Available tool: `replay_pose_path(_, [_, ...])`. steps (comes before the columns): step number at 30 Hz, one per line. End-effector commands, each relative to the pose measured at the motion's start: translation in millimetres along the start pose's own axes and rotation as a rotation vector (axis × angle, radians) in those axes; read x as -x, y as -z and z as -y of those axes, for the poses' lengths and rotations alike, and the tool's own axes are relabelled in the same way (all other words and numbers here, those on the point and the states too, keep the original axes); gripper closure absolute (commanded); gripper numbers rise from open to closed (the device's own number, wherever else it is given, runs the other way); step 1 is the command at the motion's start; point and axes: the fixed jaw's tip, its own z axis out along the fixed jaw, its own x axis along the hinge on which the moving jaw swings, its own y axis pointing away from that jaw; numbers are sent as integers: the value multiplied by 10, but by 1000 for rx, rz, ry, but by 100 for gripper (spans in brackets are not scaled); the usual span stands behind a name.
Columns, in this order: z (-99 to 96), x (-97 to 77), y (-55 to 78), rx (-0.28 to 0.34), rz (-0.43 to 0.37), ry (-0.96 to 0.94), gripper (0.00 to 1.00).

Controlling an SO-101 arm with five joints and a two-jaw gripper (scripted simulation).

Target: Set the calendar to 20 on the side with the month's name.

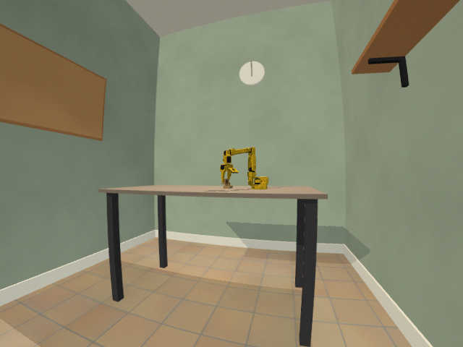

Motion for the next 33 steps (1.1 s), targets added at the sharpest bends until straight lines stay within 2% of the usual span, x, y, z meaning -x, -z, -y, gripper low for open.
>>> replay_pose_path(1, [40, -36, 59, -53, -15, -1, 100])
replay_pose_path(33, [45, -37, -50, -53, -15, -1, 100])
